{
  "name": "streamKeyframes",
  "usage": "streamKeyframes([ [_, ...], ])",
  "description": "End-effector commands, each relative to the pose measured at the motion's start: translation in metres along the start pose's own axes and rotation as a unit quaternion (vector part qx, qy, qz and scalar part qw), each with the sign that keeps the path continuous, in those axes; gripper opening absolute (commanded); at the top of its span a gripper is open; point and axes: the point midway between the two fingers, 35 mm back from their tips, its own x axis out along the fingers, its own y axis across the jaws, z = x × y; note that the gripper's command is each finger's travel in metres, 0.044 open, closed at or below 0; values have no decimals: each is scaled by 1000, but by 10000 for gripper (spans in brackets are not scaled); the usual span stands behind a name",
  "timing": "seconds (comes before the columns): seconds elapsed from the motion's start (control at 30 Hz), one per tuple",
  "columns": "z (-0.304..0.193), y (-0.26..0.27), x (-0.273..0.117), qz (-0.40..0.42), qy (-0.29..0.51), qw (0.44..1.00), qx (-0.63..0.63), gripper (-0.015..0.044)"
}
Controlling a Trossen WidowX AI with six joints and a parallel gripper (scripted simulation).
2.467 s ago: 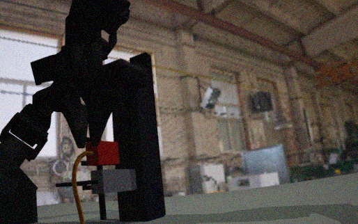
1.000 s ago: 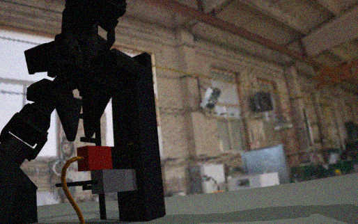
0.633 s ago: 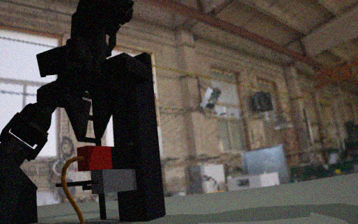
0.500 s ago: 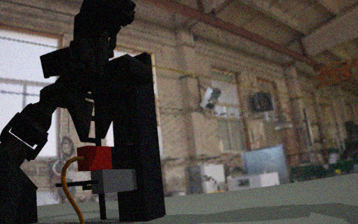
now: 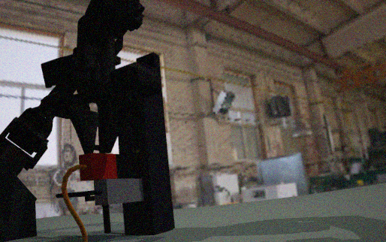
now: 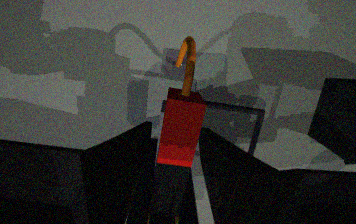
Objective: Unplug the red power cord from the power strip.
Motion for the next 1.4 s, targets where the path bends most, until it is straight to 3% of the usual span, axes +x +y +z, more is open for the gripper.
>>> streamKeyframes([
  [0.0, 0, 0, 0, 0, 0, 1000, 0, 107],
  [0.07, 0, 0, 0, 0, 0, 1000, 0, 55],
  [0.33, 0, 0, 0, 0, 0, 1000, 0, 2],
  [0.9, 23, 2, -1, 1, -1, 1000, 1, 0],
  [1.37, 17, 0, 0, 1, 2, 1000, 2, 368],
])
